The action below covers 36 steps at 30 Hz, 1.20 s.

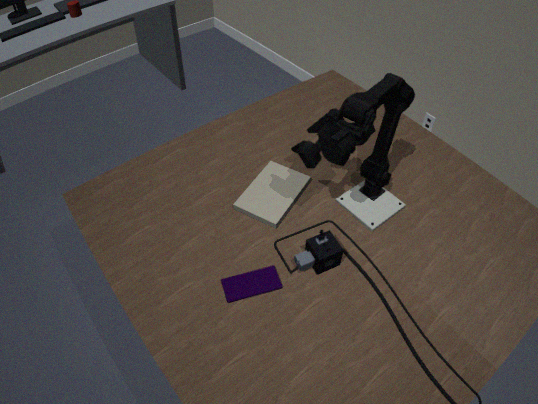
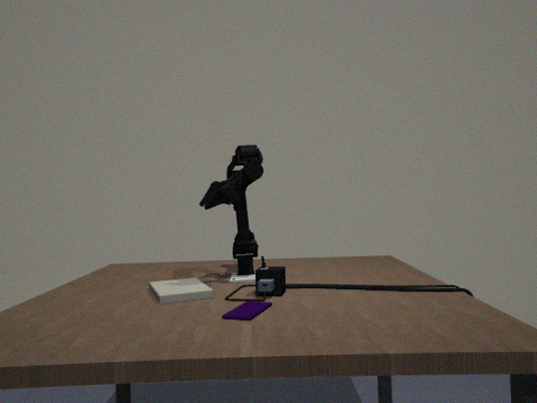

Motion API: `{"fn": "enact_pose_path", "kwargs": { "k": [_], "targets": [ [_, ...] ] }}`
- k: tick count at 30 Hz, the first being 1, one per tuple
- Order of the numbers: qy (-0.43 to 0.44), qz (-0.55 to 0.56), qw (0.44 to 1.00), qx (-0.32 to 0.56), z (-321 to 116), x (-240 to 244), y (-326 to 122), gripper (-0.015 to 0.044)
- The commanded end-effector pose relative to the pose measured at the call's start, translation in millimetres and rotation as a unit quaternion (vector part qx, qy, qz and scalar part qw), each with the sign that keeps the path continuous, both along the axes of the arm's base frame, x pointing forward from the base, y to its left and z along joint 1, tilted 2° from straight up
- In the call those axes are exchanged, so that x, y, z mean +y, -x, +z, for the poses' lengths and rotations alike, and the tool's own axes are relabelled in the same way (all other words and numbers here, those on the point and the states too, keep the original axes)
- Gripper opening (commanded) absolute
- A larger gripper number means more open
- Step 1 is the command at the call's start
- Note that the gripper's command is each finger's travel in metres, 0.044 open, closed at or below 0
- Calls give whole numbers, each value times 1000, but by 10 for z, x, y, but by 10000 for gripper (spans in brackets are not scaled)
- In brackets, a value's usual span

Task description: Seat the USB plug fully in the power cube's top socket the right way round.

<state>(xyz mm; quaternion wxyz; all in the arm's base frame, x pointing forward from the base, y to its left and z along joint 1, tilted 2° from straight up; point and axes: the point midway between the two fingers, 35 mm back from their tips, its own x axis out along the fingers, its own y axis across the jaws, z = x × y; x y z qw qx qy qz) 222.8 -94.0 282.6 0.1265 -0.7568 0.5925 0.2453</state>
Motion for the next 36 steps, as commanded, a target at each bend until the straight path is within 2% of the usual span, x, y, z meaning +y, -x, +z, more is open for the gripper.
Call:
{"fn": "enact_pose_path", "kwargs": {
  "k": [1,6,12,17,22,29,36],
  "targets": [
    [-3,-4,1000,-6,-6,4,-5,426],
    [-93,-117,975,-163,-169,131,-123,440],
    [-198,-297,867,-347,-387,331,-276,440],
    [-255,-451,720,-462,-557,516,-394,440],
    [-273,-596,532,-536,-715,717,-504,440],
    [-251,-714,334,-562,-867,941,-611,440],
    [-190,-797,132,-559,-993,1156,-705,440]
  ]
}}
